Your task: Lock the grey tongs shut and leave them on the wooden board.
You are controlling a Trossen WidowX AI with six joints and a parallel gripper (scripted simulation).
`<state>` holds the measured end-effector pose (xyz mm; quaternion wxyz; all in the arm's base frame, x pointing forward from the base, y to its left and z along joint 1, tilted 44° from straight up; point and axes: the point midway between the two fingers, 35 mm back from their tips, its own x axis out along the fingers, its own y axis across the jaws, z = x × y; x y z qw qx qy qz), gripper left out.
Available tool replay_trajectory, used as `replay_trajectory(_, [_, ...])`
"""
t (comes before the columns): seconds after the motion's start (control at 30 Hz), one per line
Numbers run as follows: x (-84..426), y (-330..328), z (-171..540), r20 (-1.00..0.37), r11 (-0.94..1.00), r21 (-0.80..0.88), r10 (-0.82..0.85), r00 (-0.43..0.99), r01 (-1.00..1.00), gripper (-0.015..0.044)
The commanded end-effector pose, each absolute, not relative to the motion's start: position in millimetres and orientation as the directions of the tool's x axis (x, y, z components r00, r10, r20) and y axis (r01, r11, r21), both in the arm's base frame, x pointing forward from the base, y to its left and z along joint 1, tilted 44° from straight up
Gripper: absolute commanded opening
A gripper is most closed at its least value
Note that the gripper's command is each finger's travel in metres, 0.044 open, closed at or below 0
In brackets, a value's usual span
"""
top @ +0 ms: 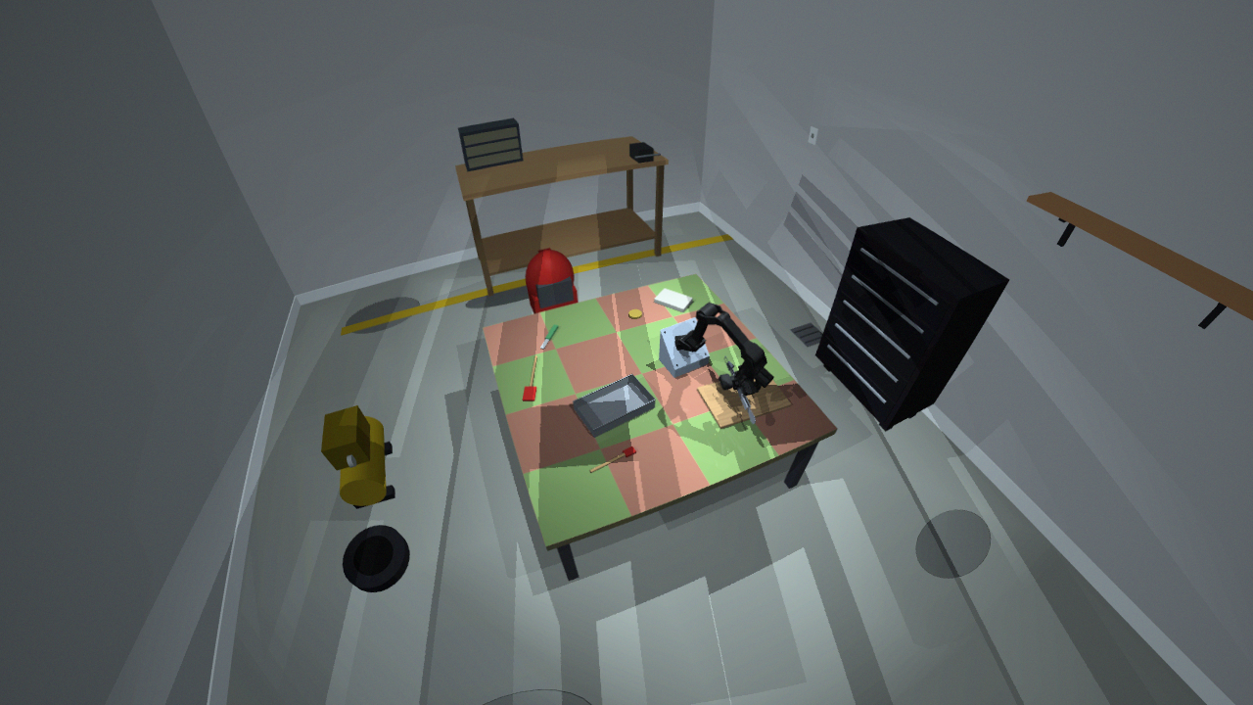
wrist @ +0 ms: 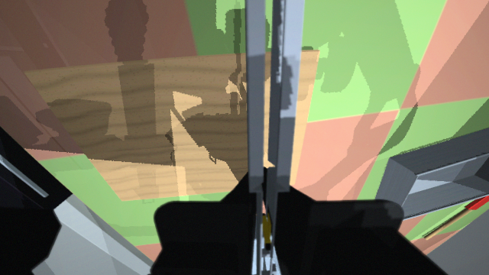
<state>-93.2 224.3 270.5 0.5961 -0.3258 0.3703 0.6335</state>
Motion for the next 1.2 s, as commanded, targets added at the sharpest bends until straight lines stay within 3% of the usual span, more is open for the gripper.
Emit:
replay_trajectory(0.0, [-100.5, 218.6, 272.4, -0.843, -0.172, -0.02, 0.533, -0.076, -0.985, -0.015])
replay_trajectory(0.27, [-117.3, 207.9, 274.5, -0.822, -0.464, -0.236, 0.564, -0.08, -0.854, -0.015])
replay_trajectory(0.6, [-137.1, 192.3, 277.6, -0.789, -0.707, -0.481, 0.607, -0.097, -0.518, -0.015])
replay_trajectory(0.87, [-151.8, 178.5, 280.9, -0.756, -0.764, -0.623, 0.643, -0.124, -0.166, -0.015])
replay_trajectory(1.17, [-165.8, 163.0, 285.2, -0.716, -0.684, -0.698, 0.679, -0.163, 0.215, -0.015])
